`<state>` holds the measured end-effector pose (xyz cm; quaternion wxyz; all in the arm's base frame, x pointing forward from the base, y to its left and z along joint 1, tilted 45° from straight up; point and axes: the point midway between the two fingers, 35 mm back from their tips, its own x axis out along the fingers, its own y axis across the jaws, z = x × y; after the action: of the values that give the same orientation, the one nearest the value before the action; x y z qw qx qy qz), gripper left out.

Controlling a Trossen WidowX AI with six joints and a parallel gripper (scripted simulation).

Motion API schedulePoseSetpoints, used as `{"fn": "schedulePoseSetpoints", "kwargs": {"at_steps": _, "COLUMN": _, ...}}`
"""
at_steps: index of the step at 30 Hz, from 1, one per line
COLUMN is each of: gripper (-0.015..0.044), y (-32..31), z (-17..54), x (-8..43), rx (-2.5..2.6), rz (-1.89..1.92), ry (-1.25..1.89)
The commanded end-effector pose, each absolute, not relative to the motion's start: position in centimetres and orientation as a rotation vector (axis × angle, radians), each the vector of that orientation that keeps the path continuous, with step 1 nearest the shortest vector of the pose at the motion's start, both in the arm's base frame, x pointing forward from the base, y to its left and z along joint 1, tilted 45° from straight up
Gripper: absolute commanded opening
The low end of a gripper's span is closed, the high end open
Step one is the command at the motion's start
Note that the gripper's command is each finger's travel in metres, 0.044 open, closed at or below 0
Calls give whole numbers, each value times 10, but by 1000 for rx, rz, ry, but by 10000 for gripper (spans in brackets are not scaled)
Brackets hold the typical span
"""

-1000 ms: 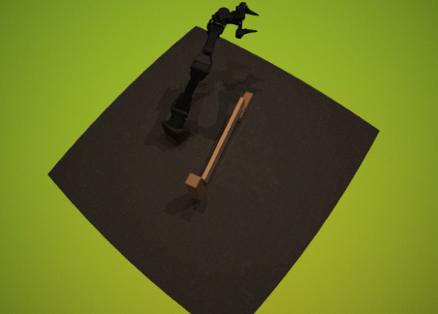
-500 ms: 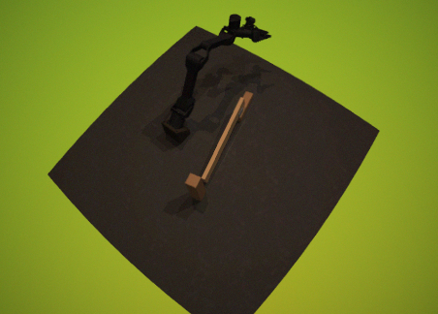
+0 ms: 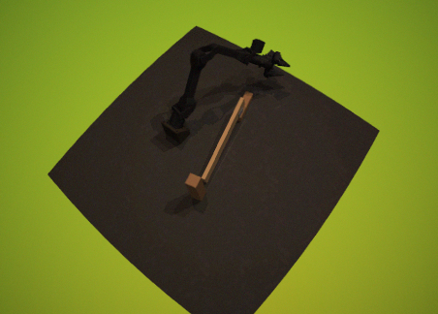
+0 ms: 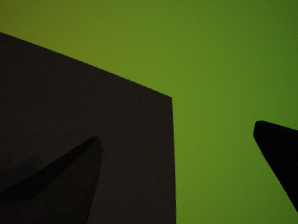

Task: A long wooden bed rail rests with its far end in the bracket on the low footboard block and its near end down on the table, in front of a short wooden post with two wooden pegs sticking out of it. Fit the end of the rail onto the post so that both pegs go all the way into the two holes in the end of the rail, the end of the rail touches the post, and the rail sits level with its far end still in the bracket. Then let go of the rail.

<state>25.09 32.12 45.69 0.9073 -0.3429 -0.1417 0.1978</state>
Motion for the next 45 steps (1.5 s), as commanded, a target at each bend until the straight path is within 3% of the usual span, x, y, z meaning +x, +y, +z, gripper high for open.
{"fn": "schedulePoseSetpoints", "kwargs": {"at_steps": 1, "gripper": 440, "y": 313, "z": 401, "x": 300, "rx": -948, "rz": 414, "ry": -183}}
{"fn": "schedulePoseSetpoints", "kwargs": {"at_steps": 13, "gripper": 440, "y": 234, "z": 262, "x": 396, "rx": -1462, "rz": 574, "ry": 172}}
{"fn": "schedulePoseSetpoints", "kwargs": {"at_steps": 23, "gripper": 440, "y": 127, "z": 151, "x": 419, "rx": -1632, "rz": 887, "ry": 499}}
{"fn": "schedulePoseSetpoints", "kwargs": {"at_steps": 35, "gripper": 440, "y": -9, "z": 43, "x": 359, "rx": -1387, "rz": 1396, "ry": 708}}
{"fn": "schedulePoseSetpoints", "kwargs": {"at_steps": 45, "gripper": 440, "y": -78, "z": 13, "x": 269, "rx": -839, "rz": 1523, "ry": 471}}
